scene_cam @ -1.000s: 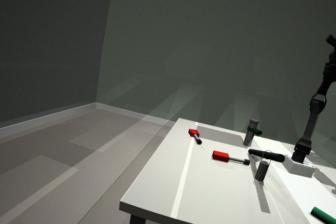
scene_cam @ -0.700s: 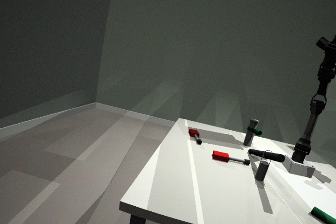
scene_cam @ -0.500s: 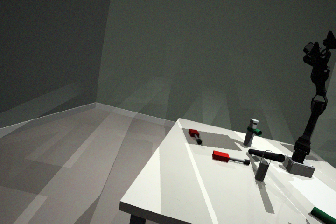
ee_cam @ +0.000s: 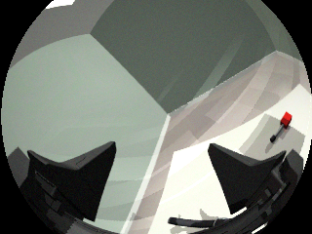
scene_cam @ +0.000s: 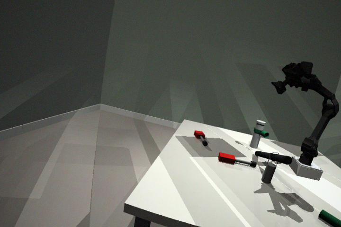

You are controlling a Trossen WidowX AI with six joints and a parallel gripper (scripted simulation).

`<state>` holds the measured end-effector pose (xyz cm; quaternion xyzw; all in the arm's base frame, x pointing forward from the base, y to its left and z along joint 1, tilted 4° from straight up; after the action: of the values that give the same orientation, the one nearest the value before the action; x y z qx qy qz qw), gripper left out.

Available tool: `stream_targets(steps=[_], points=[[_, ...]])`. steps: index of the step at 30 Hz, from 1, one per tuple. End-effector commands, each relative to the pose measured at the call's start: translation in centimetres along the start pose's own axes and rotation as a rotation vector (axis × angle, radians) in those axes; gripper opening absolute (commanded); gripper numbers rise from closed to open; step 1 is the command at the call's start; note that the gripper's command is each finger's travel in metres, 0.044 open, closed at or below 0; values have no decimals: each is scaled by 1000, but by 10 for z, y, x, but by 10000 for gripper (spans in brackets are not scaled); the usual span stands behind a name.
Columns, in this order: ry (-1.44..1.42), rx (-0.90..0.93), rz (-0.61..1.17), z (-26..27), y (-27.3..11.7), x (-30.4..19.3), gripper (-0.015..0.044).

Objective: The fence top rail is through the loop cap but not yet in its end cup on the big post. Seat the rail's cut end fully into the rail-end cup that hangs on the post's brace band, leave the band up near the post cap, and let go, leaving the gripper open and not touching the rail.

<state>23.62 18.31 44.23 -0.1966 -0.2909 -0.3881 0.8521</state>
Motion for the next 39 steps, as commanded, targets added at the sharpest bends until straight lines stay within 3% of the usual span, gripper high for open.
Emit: stream_targets(steps=[1,12,18,26,32,39], points=[[-100,-201,29,-44,-7,1,440],[-299,-773,301,-166,-58,-11,440],[-326,-986,519,-210,-98,-26,440],[-381,-977,576,-215,-101,-23,440],[-674,-850,834,-237,-113,0,440],[-1041,-581,1097,-266,-138,27,440]])
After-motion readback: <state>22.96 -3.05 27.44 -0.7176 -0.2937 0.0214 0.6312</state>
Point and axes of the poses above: the point midway between the two fingers, 35 mm back from their tips, its own y axis out along the fingers, its own z axis across the jaws, x = y × z, the point moved 9 cm from there along -y, back along the fingers, and after that the axes turned 7 degrees about y, right-handed, at the moved point
